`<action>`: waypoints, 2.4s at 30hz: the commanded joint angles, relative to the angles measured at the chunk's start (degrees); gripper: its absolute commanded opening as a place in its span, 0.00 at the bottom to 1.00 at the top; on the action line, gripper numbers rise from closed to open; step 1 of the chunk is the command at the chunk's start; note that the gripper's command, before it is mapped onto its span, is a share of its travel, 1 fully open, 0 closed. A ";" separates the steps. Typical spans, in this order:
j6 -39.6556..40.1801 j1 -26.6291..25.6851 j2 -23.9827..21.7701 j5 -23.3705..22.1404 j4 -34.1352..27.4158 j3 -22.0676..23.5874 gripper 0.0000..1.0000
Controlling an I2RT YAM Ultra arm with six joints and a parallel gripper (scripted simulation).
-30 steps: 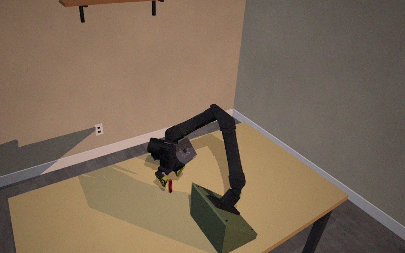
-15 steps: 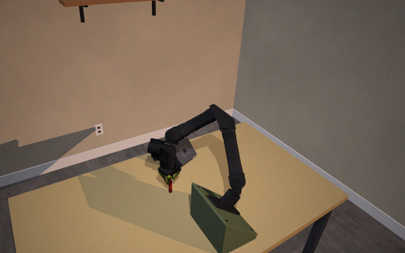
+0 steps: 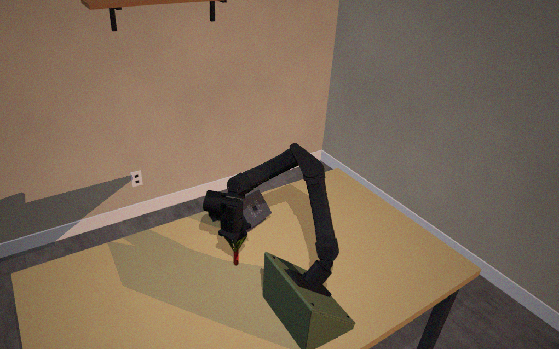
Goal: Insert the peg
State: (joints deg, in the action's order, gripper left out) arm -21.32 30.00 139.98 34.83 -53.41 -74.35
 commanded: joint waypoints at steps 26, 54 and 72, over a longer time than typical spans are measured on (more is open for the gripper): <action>-6.26 4.17 -7.74 -2.97 -7.92 -5.52 0.00; -9.70 0.28 -16.97 -4.45 -1.64 -0.95 0.00; -12.03 -2.34 -22.93 -5.60 2.49 3.76 0.00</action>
State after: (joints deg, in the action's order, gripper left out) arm -32.64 27.22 118.87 29.71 -52.90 -71.33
